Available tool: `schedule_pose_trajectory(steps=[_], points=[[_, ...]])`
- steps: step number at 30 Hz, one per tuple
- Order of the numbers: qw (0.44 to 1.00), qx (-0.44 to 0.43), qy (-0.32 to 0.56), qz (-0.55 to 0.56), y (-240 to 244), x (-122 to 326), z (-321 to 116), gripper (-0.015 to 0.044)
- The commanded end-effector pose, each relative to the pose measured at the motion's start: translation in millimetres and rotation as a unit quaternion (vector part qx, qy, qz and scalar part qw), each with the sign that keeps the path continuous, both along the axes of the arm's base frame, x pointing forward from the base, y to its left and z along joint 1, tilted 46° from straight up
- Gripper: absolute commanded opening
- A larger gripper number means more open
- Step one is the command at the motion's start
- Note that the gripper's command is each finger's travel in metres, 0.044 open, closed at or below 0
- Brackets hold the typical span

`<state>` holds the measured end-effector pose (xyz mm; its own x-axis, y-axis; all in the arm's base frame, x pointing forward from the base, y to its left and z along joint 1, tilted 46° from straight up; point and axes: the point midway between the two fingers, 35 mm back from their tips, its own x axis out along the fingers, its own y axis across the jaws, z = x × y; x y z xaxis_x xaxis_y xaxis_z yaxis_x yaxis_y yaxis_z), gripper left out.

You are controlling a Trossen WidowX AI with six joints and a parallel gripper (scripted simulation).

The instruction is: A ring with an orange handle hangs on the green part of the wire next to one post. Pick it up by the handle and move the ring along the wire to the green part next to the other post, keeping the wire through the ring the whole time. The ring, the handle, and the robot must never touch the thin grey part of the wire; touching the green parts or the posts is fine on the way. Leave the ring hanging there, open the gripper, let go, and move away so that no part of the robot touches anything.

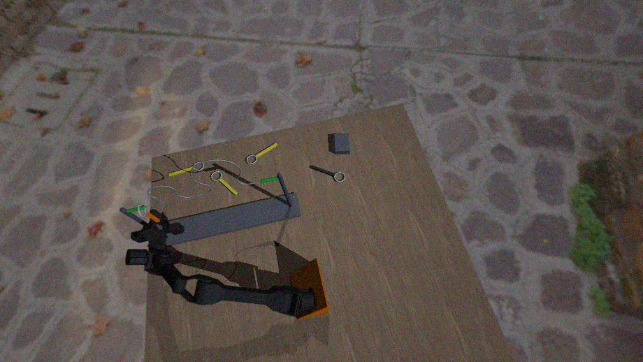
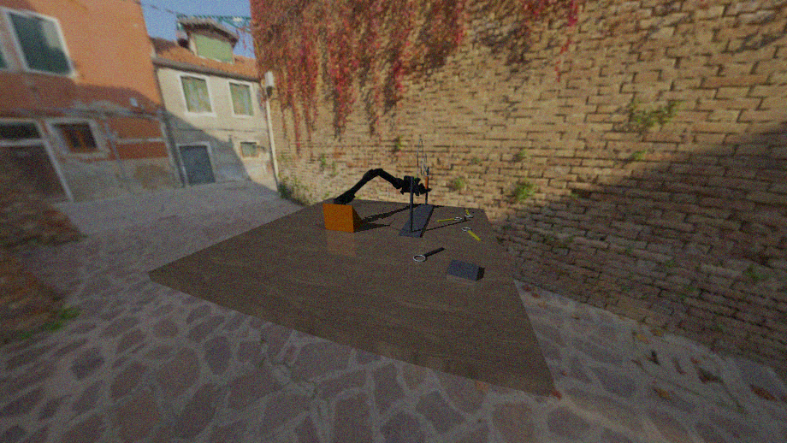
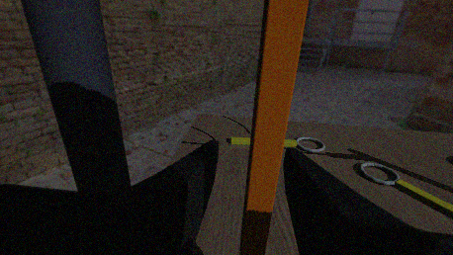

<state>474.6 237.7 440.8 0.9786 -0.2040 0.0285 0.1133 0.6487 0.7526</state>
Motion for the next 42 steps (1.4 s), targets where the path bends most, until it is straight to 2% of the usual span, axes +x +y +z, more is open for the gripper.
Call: schedule_pose_trajectory(steps=[1, 24, 36, 42], points=[[1.0, -0.005, 0.004, 0.003, 2.7, 2.3, -4.4, 0.016], [1.0, -0.005, 0.004, 0.003, 2.7, 2.3, -4.4, 0.016], [1.0, -0.001, 0.001, 0.0, 0.4, 0.5, -0.9, -0.015], [1.0, -0.001, 0.001, 0.0, 0.4, 0.5, -0.9, -0.015]])
